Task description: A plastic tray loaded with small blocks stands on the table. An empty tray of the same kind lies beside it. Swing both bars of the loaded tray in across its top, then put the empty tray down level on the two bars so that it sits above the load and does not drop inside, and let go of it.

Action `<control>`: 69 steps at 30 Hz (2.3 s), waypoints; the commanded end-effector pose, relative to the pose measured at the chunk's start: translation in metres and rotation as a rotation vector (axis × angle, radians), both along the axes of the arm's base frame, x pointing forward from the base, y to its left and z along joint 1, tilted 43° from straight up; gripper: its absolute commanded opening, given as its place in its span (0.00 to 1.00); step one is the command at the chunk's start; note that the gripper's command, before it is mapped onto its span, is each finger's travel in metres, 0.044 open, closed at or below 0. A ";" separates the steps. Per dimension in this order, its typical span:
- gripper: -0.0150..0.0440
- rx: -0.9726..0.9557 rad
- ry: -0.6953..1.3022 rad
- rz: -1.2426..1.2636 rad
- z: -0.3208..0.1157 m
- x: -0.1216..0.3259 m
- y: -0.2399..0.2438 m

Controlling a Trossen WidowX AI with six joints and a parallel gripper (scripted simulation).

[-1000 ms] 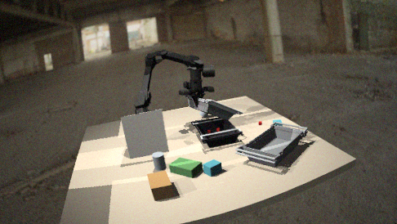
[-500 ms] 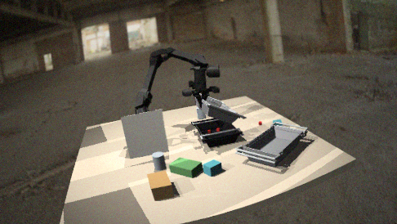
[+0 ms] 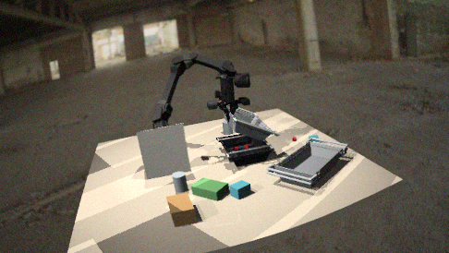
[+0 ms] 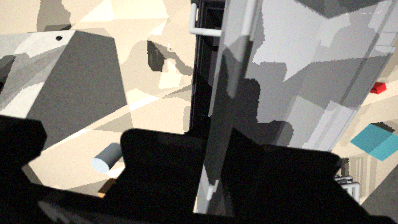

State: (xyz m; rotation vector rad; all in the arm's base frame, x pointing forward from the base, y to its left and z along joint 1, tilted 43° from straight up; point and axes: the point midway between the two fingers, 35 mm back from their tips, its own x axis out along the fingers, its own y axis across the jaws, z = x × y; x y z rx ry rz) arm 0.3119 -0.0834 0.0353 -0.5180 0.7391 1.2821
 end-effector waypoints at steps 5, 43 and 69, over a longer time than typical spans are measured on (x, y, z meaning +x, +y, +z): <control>0.25 -0.008 -0.027 -0.018 0.006 0.003 -0.008; 0.25 -0.008 -0.027 -0.019 0.000 0.004 -0.002; 0.25 -0.006 -0.027 -0.018 -0.027 -0.001 0.025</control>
